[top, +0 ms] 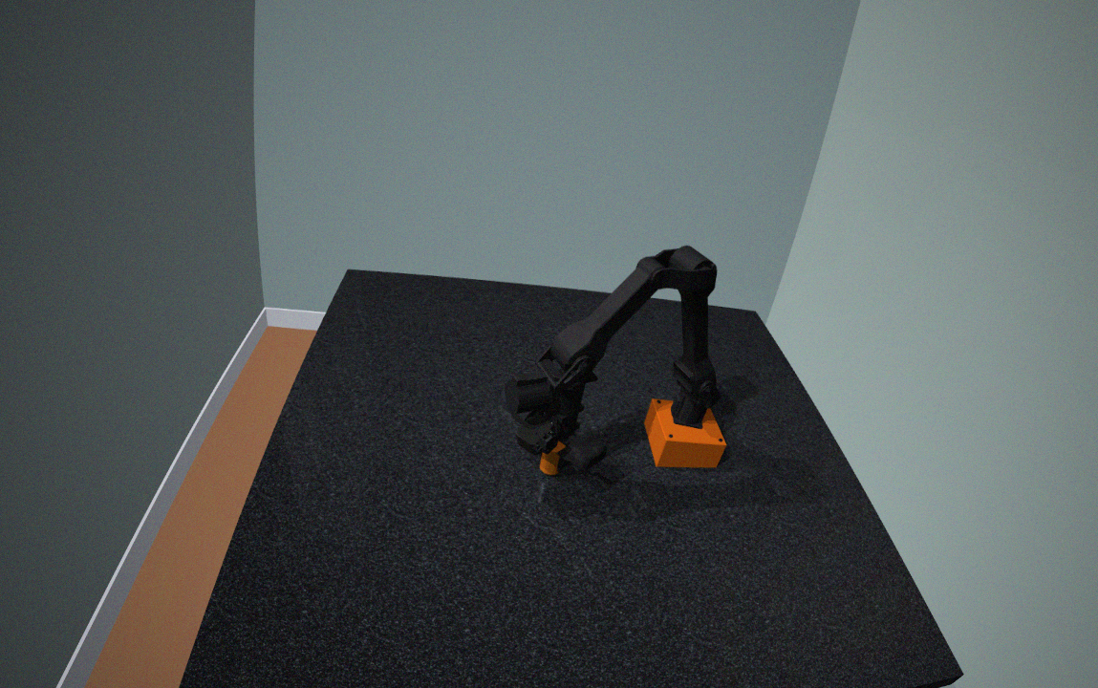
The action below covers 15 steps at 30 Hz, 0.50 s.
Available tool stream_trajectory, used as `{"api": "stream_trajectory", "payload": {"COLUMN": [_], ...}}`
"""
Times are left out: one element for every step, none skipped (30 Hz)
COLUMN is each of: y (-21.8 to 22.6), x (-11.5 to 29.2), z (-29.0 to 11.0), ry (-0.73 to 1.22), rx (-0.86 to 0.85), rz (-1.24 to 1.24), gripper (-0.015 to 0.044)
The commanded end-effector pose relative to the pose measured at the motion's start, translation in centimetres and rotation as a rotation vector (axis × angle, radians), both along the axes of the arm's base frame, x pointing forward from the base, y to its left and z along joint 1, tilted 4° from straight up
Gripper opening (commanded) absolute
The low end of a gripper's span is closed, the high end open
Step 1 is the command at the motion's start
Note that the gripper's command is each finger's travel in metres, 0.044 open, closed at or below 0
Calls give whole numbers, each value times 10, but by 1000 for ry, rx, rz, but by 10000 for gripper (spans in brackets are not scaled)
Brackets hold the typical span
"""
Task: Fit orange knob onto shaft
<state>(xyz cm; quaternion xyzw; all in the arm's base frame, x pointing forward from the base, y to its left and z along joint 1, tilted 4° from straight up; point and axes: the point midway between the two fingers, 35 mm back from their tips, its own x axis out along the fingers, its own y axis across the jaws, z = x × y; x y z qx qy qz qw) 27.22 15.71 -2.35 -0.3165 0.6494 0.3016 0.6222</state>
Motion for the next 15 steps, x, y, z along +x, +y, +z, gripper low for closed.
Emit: {"api": "stream_trajectory", "payload": {"y": [6,7,7,7,6,6,6,6,5,5,4,3,2,2,1], "x": [9,10,10,10,10,10,10,10,9,9,8,7,6,5,4], "z": [30,36,42,48,55,62,68,75,82,89,95,102,109,116,121], "ry": [-25,-24,-22,-20,-18,-17,-15,-13,-11,-10,-8,-6,-4,-2,-1], "rx": [20,19,18,17,16,14,13,12,11,9,8,7,5,4,3], "rz": [-8,-7,-5,-4,-3,-2,-1,0,2,3,4,5,6,7,8], "gripper": [0,0,0,0,0,0,0,0,0,0,0,0,0,0,0]}}
